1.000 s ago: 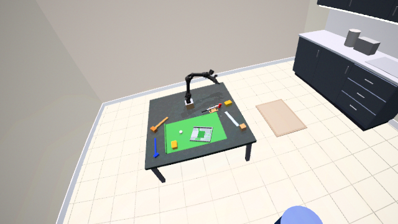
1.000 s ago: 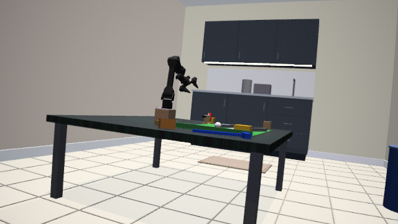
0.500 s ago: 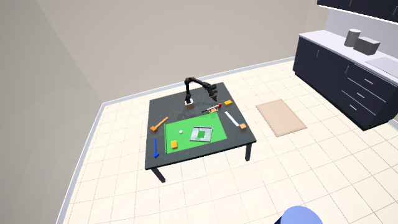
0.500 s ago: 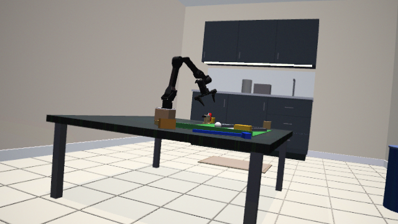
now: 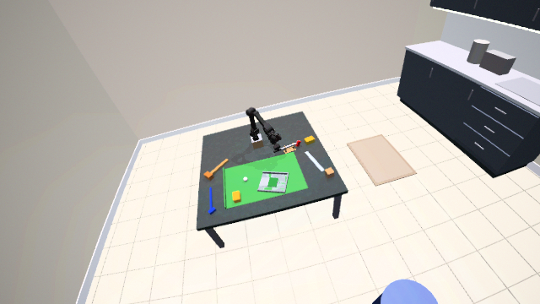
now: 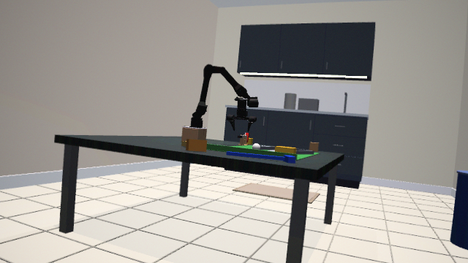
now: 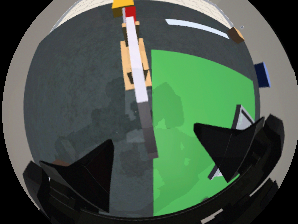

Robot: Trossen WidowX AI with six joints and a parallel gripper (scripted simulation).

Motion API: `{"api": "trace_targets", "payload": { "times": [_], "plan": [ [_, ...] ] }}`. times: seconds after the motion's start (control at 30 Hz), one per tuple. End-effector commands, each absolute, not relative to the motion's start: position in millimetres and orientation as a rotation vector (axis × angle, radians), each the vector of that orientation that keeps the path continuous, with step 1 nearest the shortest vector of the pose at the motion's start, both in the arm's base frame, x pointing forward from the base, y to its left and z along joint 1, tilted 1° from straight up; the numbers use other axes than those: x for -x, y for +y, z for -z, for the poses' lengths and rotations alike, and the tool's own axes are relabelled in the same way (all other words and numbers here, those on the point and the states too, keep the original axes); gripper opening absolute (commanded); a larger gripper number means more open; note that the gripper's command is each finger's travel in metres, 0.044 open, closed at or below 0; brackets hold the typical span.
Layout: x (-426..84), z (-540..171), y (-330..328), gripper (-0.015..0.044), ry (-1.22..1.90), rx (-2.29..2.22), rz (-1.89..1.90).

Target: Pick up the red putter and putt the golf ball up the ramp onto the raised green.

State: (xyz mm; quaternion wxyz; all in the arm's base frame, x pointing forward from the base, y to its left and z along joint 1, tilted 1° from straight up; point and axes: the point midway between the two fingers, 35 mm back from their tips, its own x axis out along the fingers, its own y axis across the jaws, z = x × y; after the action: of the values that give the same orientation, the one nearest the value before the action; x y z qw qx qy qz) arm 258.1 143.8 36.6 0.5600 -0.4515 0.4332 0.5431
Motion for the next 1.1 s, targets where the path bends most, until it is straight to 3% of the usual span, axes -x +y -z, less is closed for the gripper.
{"api": "trace_targets", "payload": {
  "times": [0.0,1.07],
  "plan": [
    [-254.3,-37.2,138.7,0.0440,1.006,1.048,-1.313],
    [-255.4,24.4,137.6,0.0440,1.007,1.048,-1.313]
  ]
}}
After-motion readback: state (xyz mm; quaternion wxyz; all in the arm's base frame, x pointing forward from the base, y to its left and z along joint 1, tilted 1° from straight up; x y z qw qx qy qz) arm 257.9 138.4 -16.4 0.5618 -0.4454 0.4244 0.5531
